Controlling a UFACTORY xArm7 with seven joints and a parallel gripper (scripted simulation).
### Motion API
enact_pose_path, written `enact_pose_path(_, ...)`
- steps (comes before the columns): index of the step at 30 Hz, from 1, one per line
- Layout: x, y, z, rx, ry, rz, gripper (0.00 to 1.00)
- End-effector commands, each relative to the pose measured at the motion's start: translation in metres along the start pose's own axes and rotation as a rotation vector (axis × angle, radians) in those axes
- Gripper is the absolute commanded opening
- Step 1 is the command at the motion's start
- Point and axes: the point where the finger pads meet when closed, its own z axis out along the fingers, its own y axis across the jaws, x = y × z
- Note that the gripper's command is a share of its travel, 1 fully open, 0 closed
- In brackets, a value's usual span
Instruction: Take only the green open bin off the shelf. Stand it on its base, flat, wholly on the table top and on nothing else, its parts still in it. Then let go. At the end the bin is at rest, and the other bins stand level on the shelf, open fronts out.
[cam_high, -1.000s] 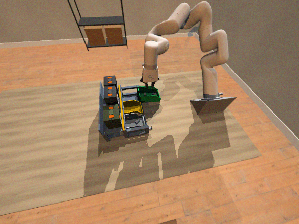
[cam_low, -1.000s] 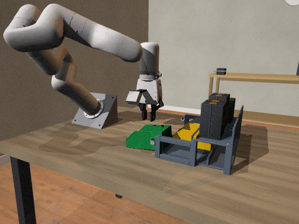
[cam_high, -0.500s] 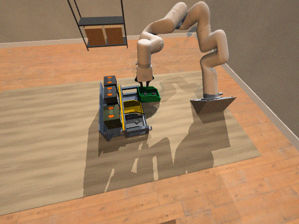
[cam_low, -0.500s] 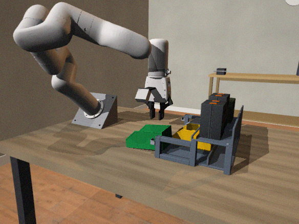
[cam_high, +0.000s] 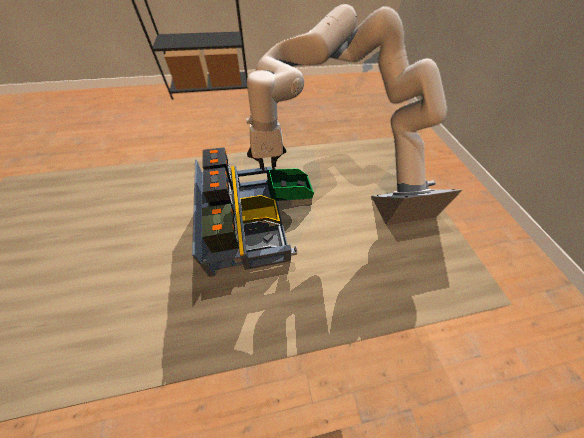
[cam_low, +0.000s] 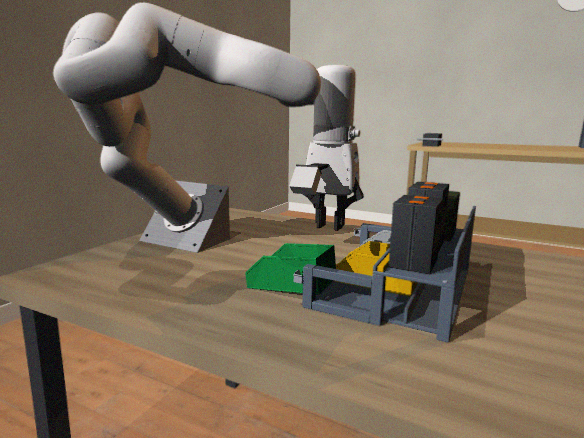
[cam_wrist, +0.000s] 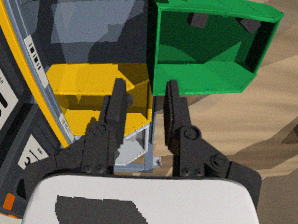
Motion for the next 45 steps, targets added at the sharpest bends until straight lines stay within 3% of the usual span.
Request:
enact_pose_path(1, 0.000, -0.002, -0.003, 0.003, -0.001, 0.000, 0.33)
enact_pose_path(45, 0.000, 0.004, -0.001, 0.003, -0.002, 0.000, 0.33)
